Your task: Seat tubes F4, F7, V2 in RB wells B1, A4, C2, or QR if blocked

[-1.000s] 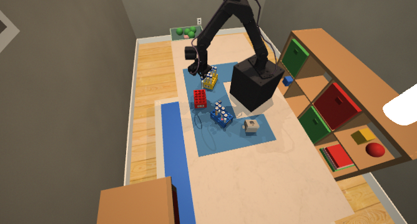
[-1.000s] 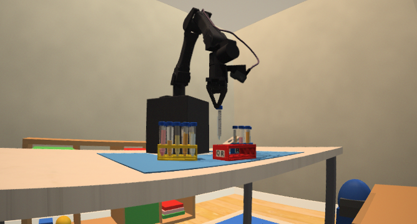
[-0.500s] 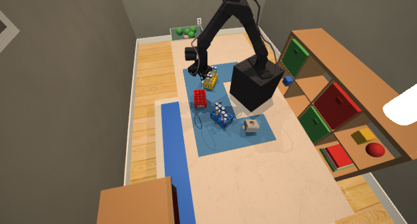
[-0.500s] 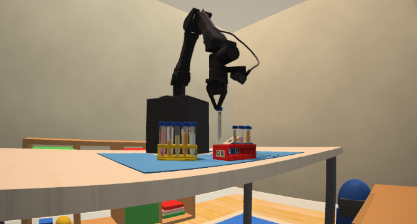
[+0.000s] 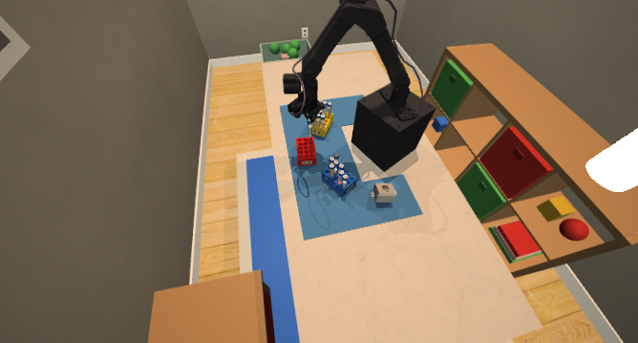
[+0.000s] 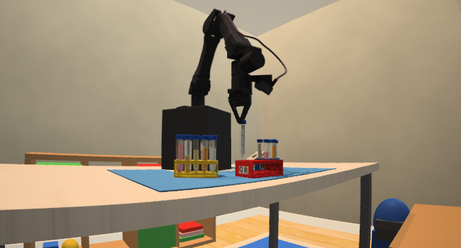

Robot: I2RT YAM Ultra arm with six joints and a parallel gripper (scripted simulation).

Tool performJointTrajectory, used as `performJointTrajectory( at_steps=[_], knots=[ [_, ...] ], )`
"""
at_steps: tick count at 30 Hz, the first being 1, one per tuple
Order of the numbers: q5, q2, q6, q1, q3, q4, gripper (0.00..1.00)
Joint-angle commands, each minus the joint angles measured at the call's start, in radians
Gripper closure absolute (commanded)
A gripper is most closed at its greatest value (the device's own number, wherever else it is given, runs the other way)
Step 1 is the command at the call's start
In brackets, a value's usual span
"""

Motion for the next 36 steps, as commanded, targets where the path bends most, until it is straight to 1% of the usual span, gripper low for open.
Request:
performJointTrajectory(
  at_steps=[1,12,17,29,31,36],
  knots=[
    [-0.007,0.013,0.006,0.014,-0.003,0.015,1.0],
    [-0.007,0.022,-0.005,-0.003,-0.022,0.027,1.0],
    [-0.007,0.026,-0.008,-0.007,-0.005,0.031,1.0],
    [-0.008,0.036,-0.013,-0.013,-0.025,0.043,1.0],
    [-0.008,0.038,-0.014,-0.014,-0.009,0.047,1.0],
    [-0.007,0.041,-0.011,-0.009,-0.009,0.05,1.0]
  ],
)
